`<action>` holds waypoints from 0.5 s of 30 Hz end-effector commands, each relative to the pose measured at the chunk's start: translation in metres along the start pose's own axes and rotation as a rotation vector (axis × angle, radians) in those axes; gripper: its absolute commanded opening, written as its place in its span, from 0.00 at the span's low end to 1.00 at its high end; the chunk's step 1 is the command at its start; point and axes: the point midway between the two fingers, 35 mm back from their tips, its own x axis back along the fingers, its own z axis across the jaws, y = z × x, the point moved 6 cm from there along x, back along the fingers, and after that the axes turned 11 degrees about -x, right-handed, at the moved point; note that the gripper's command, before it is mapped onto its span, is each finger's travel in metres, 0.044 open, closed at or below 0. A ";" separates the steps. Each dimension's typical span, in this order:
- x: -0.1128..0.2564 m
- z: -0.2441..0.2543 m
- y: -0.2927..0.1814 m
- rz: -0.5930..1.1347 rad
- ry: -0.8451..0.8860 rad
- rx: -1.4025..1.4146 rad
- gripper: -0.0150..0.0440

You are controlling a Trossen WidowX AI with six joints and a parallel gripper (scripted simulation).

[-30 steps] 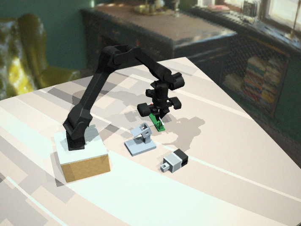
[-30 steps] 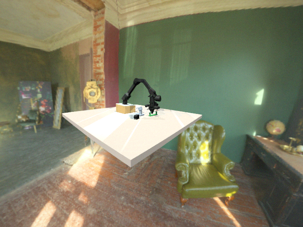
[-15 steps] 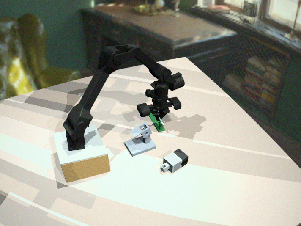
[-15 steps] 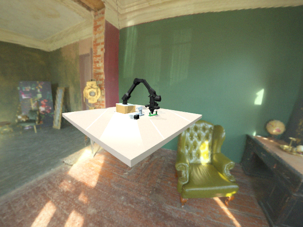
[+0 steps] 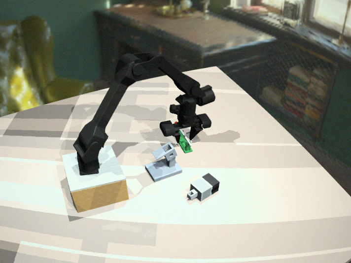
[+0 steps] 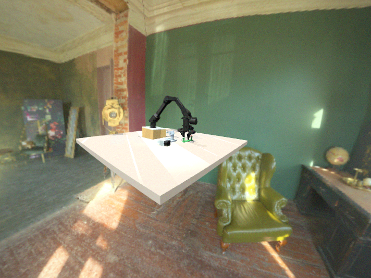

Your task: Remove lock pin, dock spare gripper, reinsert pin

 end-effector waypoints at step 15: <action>0.035 0.007 0.000 0.013 0.027 -0.006 1.00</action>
